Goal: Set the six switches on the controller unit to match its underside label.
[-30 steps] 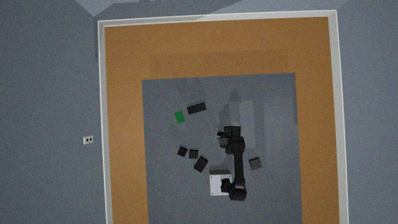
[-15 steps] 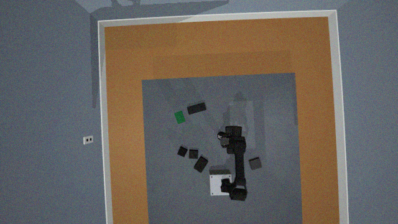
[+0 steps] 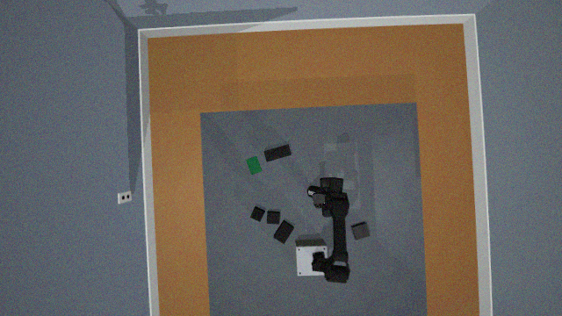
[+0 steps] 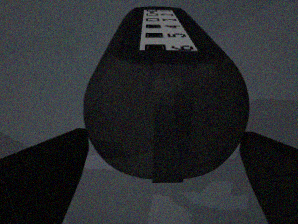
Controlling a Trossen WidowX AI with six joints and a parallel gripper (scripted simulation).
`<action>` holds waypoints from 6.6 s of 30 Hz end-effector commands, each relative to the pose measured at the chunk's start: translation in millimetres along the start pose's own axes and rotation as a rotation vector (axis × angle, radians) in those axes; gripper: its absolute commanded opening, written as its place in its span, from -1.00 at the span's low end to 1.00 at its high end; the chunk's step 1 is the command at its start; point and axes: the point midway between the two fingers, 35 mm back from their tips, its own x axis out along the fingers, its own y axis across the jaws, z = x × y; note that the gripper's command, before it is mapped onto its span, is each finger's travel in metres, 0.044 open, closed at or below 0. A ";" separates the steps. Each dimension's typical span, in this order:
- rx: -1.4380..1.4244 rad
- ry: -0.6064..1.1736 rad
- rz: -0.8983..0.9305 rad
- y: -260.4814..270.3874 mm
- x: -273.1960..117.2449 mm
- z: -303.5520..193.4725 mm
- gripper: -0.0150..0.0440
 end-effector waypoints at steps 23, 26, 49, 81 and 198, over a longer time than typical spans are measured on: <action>-0.003 0.054 0.006 0.3 8.7 -20.6 0.65; -0.003 0.055 0.006 0.3 9.5 -22.9 0.65; -0.002 0.056 0.006 0.4 16.9 -39.8 0.65; -0.002 0.058 0.006 0.6 30.9 -61.4 0.65; -0.002 0.060 0.007 1.5 110.4 -103.8 0.65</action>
